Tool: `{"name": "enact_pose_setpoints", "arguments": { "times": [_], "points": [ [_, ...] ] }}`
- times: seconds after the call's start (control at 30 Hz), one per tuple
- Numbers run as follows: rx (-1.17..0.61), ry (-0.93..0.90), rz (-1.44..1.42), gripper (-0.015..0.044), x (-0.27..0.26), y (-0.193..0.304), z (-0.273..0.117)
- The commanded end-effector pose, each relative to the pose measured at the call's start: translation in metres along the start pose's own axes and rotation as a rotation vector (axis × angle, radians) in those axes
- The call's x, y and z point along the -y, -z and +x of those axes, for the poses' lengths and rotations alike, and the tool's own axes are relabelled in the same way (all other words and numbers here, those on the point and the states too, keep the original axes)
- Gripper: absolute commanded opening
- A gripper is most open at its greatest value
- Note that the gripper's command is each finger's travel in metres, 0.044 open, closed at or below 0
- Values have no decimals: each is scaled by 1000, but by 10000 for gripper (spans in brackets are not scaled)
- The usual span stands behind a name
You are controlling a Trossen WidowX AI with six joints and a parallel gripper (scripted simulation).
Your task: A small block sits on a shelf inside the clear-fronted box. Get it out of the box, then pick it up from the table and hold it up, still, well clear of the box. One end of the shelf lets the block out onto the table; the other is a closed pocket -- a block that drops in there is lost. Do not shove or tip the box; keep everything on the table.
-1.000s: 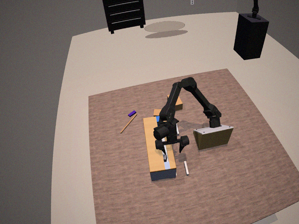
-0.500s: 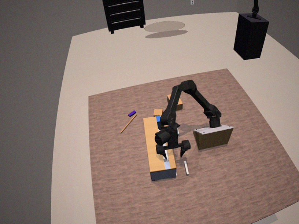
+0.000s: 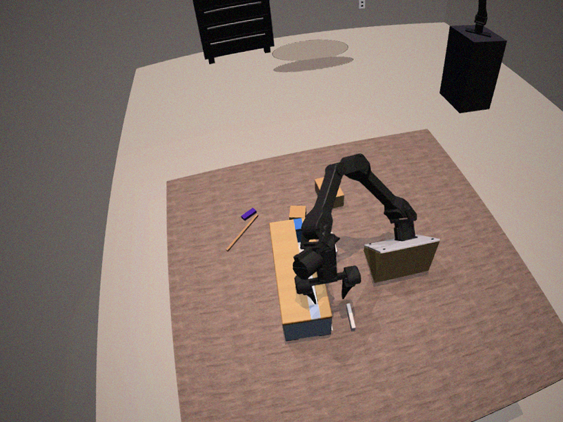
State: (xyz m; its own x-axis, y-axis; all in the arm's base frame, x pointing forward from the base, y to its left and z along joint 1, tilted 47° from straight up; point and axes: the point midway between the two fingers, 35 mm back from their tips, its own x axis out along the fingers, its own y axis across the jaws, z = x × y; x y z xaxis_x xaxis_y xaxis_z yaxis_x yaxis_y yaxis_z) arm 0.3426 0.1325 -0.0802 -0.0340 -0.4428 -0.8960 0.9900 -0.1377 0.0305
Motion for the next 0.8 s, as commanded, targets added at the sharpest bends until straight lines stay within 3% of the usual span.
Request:
{"name": "enact_pose_setpoints", "arguments": {
  "times": [0.0, 0.5, 0.53, 0.63, 0.77],
  "points": [
    [-13, -10, -5, 400, 1, 16, -39],
    [-8, -13, -20, 400, 3, 18, -43],
    [-14, -16, -32, 374, 4, 19, -43],
    [-24, -47, -259, 295, 10, 27, -46],
    [34, -65, -683, 285, 13, 30, -45]
  ]
}}
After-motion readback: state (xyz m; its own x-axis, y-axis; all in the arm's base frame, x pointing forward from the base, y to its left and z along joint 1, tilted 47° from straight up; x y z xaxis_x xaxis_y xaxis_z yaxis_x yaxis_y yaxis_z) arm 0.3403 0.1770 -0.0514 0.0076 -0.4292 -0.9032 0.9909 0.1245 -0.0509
